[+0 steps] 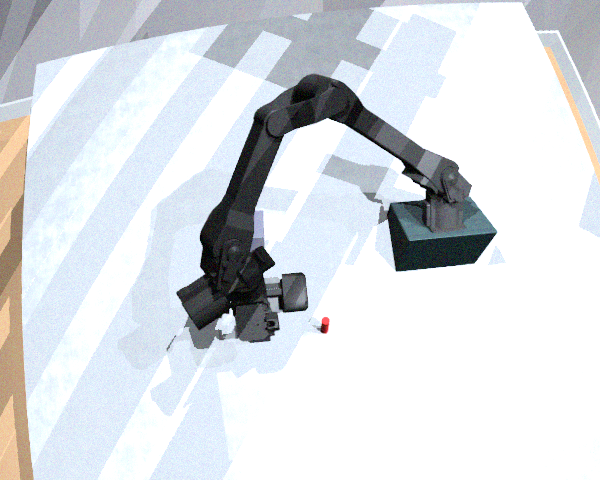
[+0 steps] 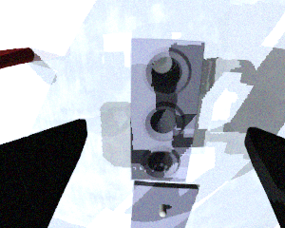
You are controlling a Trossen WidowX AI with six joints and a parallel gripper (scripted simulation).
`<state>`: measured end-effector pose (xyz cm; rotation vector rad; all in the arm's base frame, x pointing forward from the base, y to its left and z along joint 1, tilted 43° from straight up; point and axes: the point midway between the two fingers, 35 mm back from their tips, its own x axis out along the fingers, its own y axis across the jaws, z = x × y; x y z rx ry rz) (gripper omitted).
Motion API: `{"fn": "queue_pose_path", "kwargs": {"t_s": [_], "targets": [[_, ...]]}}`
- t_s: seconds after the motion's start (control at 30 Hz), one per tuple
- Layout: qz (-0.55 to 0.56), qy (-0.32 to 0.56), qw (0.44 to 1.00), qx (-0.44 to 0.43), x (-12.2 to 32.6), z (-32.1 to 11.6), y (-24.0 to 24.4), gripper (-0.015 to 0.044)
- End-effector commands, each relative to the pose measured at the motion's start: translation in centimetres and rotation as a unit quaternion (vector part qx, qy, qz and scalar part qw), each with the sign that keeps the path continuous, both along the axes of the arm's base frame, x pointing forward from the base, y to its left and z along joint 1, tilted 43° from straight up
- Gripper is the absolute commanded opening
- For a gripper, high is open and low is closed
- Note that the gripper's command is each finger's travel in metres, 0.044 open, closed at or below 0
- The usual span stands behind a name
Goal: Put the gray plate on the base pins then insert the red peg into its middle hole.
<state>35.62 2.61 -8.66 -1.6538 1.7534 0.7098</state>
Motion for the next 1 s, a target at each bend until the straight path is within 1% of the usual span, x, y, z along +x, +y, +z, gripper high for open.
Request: {"fn": "queue_pose_path", "kwargs": {"t_s": [0.0,0.97], "targets": [[0.001,0.005,1.0,-0.003,-0.2,-0.6,-0.6,0.044],[0.001,0.005,1.0,-0.005,-0.3,-4.0,-3.8,0.044]]}}
